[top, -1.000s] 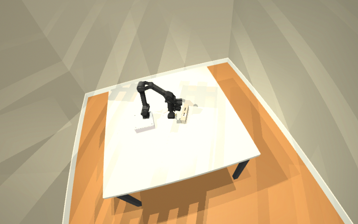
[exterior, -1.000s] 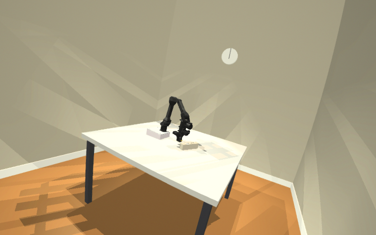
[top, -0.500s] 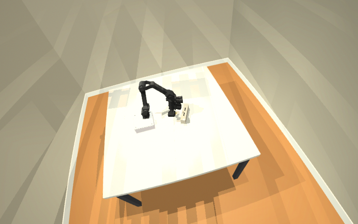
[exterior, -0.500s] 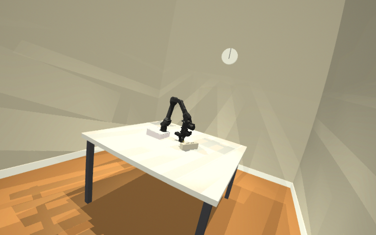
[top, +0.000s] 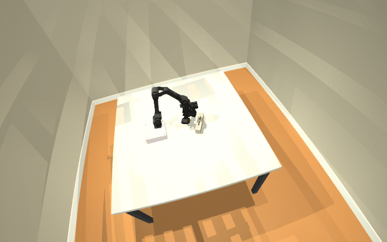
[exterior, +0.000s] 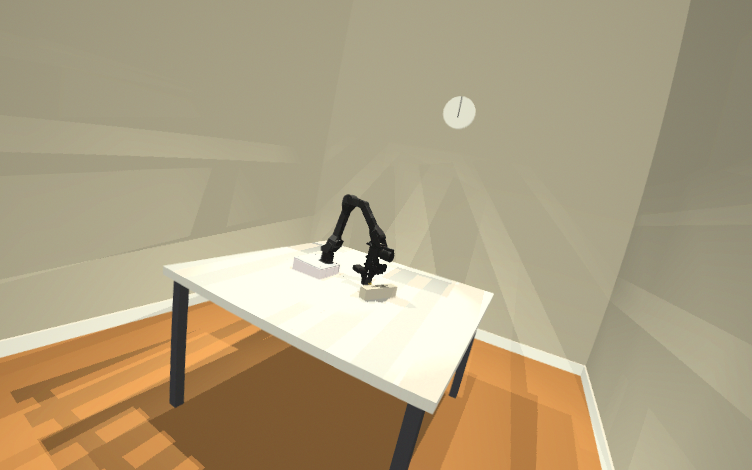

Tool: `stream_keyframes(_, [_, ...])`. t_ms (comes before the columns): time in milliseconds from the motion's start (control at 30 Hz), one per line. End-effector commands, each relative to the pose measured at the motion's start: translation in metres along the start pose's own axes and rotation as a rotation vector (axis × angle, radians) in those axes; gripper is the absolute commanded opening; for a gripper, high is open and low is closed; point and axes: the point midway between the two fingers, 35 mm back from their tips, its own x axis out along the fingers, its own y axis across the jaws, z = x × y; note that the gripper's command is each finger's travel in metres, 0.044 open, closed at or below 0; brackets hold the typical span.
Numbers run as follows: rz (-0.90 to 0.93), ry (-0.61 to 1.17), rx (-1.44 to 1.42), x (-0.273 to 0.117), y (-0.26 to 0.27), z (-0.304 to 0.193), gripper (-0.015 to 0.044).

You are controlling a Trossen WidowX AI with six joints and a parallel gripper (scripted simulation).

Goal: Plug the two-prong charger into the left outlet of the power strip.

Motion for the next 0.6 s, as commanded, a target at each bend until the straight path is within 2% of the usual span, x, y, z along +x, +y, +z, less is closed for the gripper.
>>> stream_keyframes(0, [0.009,-0.002,0.023,0.002,0.010,0.000,0.0000])
stream_keyframes(567, [0.010,-0.003,0.033,0.001,0.014,0.016,0.0000])
